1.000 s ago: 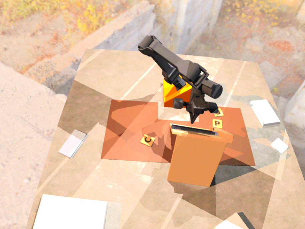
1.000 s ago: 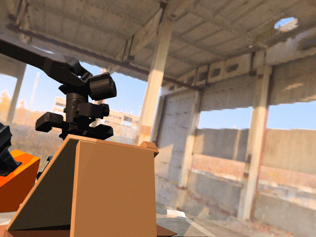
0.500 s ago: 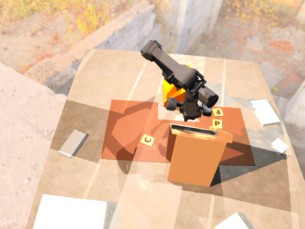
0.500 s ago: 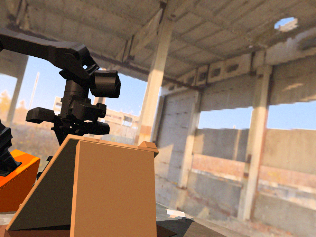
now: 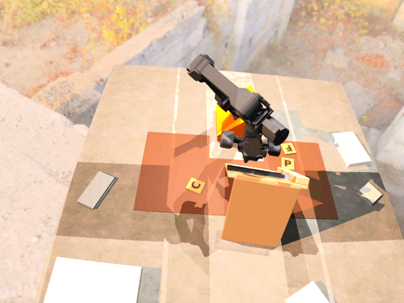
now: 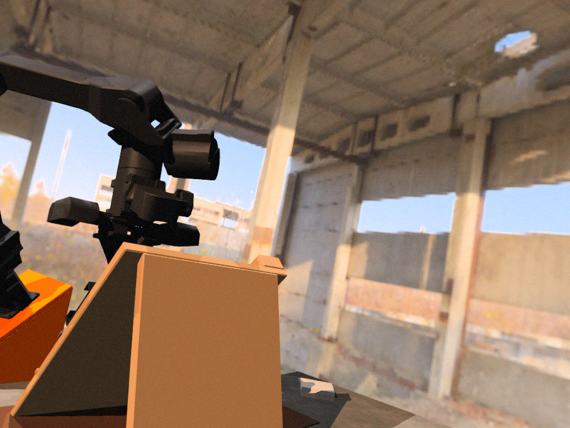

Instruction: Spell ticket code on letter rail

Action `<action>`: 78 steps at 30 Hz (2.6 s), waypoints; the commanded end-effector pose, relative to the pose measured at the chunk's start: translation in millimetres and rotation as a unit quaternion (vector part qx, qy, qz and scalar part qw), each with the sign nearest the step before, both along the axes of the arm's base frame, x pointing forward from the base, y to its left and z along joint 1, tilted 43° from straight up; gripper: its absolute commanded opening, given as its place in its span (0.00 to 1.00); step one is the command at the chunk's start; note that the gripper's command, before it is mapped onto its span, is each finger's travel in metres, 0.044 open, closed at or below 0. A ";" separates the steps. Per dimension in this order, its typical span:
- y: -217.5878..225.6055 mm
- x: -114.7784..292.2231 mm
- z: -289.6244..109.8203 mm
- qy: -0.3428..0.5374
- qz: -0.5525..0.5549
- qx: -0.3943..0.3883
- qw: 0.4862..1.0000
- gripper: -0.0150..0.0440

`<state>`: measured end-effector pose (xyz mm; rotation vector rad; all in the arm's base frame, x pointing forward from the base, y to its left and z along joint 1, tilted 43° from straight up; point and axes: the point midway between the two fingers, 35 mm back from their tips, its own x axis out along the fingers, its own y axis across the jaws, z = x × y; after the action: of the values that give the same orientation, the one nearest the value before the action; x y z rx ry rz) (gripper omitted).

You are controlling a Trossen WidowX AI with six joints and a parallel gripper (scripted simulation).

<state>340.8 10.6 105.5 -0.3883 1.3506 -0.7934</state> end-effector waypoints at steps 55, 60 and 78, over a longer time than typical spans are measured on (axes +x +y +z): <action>-15.7 16.1 -8.8 -0.002 -0.001 0.002 1.000 0.25; -13.5 16.0 -10.3 -0.002 -0.001 0.002 1.000 0.25; -9.4 18.5 -14.0 -0.002 -0.001 0.002 1.000 0.25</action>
<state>357.9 0.1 91.5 -0.3869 1.3543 -0.7895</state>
